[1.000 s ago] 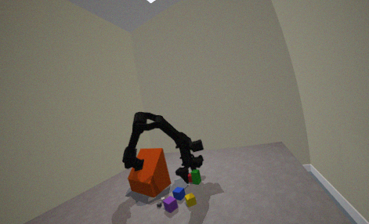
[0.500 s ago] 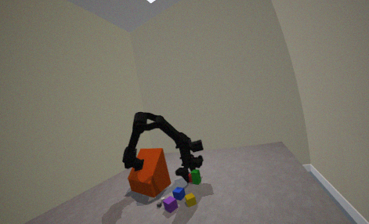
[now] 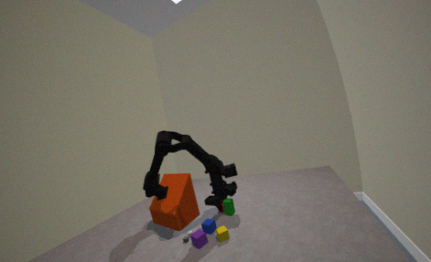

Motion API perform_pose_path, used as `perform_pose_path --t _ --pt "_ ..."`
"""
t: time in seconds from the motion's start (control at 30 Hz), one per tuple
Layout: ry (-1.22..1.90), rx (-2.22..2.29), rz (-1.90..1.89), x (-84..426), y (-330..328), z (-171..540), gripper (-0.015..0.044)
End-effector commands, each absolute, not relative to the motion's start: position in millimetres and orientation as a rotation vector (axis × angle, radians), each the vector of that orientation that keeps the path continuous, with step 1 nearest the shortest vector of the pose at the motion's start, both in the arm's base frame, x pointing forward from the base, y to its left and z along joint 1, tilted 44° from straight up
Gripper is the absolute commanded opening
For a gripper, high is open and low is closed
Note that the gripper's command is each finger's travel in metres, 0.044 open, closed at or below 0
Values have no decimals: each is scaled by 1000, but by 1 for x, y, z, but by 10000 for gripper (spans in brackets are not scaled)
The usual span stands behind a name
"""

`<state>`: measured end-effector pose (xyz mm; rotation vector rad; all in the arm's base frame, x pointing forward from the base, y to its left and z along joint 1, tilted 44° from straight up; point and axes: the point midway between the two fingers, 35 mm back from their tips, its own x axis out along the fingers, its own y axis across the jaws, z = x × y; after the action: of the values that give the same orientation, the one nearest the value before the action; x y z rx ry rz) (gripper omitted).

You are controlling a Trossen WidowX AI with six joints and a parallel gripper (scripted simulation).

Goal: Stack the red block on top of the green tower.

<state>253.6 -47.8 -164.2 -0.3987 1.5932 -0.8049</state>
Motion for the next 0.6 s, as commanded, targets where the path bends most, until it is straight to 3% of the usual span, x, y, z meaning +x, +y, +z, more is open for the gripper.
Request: perform_pose_path --t 0.0,0.57 --pt "1590 -394 -805 257 -41 -158 0" --pt "1593 -398 -801 272 13 -99 0"
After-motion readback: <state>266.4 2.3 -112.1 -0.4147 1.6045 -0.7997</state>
